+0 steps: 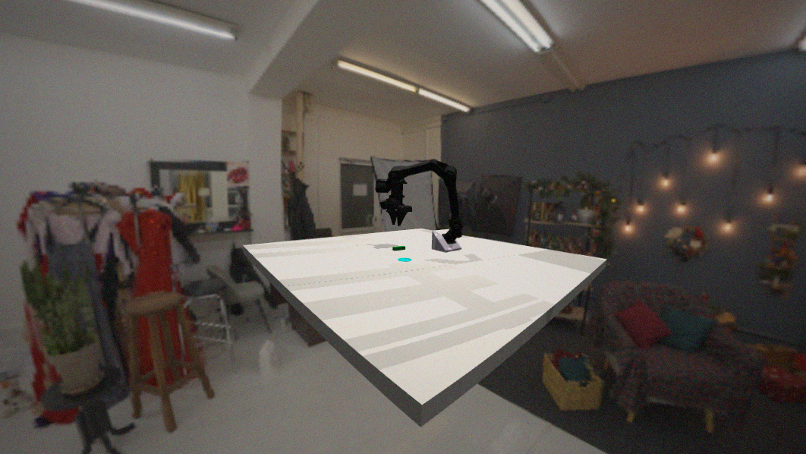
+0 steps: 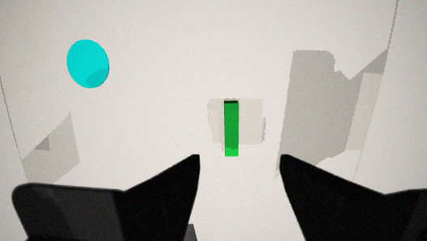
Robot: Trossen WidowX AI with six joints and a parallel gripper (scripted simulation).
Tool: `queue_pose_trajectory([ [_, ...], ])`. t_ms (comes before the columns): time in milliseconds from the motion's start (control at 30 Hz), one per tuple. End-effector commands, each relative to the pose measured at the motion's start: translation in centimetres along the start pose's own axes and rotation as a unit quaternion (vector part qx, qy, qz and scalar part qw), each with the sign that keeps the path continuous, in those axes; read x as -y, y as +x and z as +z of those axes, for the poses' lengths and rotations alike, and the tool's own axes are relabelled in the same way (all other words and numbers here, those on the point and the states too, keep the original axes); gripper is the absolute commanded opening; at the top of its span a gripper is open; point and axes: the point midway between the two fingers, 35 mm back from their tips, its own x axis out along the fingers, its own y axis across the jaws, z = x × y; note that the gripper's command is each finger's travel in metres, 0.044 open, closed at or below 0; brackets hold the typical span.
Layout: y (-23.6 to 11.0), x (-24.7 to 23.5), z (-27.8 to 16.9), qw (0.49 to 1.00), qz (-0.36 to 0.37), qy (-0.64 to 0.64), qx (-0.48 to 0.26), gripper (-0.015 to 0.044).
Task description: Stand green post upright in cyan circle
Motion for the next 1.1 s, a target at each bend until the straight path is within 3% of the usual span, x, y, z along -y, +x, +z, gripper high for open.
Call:
queue_pose_trajectory([
  [0, 2.4, 0.1, 0.6, 1.0, 0.002, -0.006, 0.004, 0.0233],
  [167, 10.6, -0.2, 0.5, 1.0, 0.004, -0.006, 0.004, 0.0233],
  [233, 11.6, -0.3, 0.3, 1.0, 0.004, -0.006, 0.004, 0.0233],
  [367, 11.6, -0.3, 0.3, 1.0, 0.004, -0.006, 0.004, 0.0233],
  [633, 11.6, -0.3, 0.3, 1.0, 0.004, -0.006, 0.004, 0.0023],
  [1067, 9.1, 0.0, 0.7, 1.0, 0.003, -0.006, 0.004, 0.0023],
])
